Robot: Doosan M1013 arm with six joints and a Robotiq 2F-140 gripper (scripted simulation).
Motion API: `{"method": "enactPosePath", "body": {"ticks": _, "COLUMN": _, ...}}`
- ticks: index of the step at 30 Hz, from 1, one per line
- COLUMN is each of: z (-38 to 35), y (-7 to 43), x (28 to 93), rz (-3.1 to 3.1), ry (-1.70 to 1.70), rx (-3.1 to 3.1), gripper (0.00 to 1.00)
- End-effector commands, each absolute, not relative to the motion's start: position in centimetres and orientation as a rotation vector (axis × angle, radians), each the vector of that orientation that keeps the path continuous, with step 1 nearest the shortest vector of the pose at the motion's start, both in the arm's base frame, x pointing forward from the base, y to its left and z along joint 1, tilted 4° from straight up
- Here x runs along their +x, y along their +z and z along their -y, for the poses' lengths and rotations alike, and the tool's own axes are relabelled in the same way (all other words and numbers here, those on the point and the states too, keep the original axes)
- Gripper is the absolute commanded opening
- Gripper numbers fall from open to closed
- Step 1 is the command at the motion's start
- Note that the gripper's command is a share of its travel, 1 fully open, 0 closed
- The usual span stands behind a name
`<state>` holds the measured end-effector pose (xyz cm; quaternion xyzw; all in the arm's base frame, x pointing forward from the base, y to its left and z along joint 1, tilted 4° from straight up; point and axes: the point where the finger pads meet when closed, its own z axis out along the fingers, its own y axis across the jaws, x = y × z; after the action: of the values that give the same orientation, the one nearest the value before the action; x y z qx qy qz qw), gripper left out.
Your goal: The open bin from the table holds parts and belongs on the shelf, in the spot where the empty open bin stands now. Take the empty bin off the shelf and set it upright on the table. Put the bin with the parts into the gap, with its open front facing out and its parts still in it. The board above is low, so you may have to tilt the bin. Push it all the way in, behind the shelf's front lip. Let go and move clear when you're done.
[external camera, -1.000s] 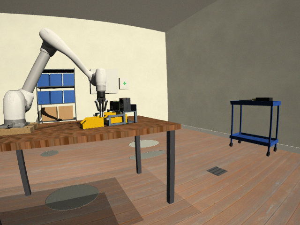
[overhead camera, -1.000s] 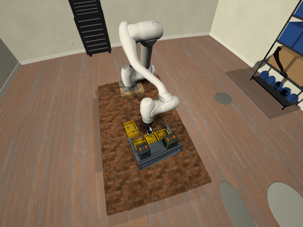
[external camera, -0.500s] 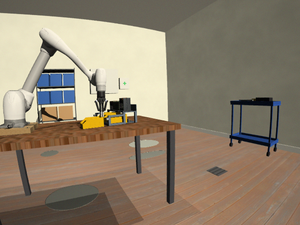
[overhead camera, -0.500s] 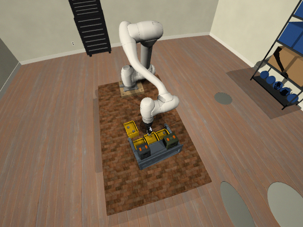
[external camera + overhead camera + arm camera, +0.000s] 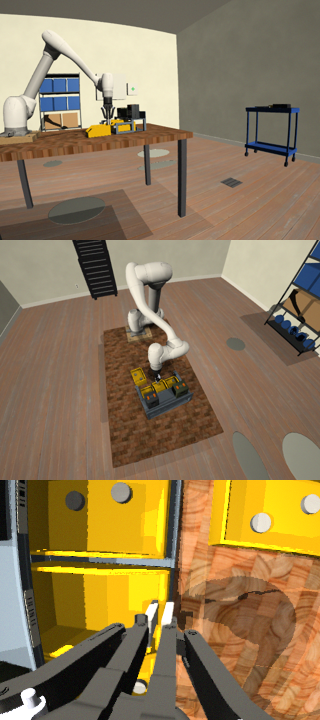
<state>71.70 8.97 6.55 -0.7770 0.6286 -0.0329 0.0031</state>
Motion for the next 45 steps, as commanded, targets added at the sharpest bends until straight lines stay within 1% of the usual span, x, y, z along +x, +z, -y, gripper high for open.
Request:
{"method": "enactPosePath", "body": {"ticks": 1, "z": -8.92, "y": 7.02, "x": 72.02, "rz": -1.97, "ry": -0.109, "rx": -2.432, "gripper": 0.1}}
{"method": "enactPosePath", "body": {"ticks": 45, "z": -8.96, "y": 7.9, "x": 71.97, "rz": -1.97, "ry": -0.109, "rx": -2.432, "gripper": 0.1}}
